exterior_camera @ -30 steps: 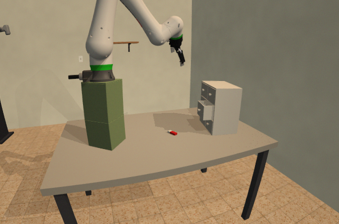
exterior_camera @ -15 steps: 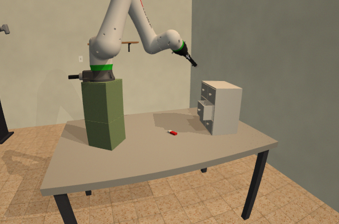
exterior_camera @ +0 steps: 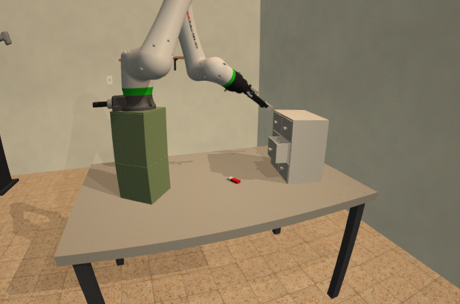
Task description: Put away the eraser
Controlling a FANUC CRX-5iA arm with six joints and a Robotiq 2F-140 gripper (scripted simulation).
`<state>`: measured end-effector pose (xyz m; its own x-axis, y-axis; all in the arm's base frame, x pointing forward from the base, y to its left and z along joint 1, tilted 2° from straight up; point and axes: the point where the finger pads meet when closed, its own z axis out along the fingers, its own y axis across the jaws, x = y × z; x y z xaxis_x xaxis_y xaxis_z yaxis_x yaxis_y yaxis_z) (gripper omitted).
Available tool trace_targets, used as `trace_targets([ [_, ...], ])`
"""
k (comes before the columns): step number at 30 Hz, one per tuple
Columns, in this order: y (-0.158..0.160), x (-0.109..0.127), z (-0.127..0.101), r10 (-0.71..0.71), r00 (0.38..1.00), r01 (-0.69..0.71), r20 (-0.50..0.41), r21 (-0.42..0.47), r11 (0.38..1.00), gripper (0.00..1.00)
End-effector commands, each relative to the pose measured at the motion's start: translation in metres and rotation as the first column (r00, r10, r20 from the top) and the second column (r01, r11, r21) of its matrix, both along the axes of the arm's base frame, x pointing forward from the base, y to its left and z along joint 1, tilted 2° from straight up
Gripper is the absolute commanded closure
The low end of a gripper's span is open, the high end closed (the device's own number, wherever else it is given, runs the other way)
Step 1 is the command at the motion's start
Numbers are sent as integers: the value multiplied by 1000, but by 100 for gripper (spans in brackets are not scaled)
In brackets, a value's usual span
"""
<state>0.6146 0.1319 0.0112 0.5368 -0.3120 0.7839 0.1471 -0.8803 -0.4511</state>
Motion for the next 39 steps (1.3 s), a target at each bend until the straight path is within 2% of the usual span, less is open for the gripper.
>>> trace_targets([
  [1, -34, -29, -38, -85, 996, 83, -19, -110, 990, 0],
  [4, -44, -40, -50, -110, 994, 105, -27, -145, 984, 0],
  [6, -62, -61, -70, -153, 987, 141, -43, -211, 967, 0],
  [7, -62, -61, -70, -153, 987, 141, -43, -211, 967, 0],
  [9, -77, -82, -86, -189, 980, 166, -59, -271, 948, 0],
  [10, -77, -82, -86, -189, 980, 166, -59, -271, 948, 0],
  [13, -95, -110, -105, -230, 970, 190, -81, -343, 920, 0],
  [15, -95, -110, -105, -230, 970, 190, -81, -343, 920, 0],
  [21, -113, -145, -124, -275, 955, 206, -108, -425, 882, 0],
  [28, -117, -153, -128, -285, 952, 208, -114, -442, 872, 0],
  [29, -117, -153, -128, -285, 952, 208, -114, -442, 872, 100],
  [39, -117, -153, -128, -285, 952, 208, -114, -442, 872, 100],
])
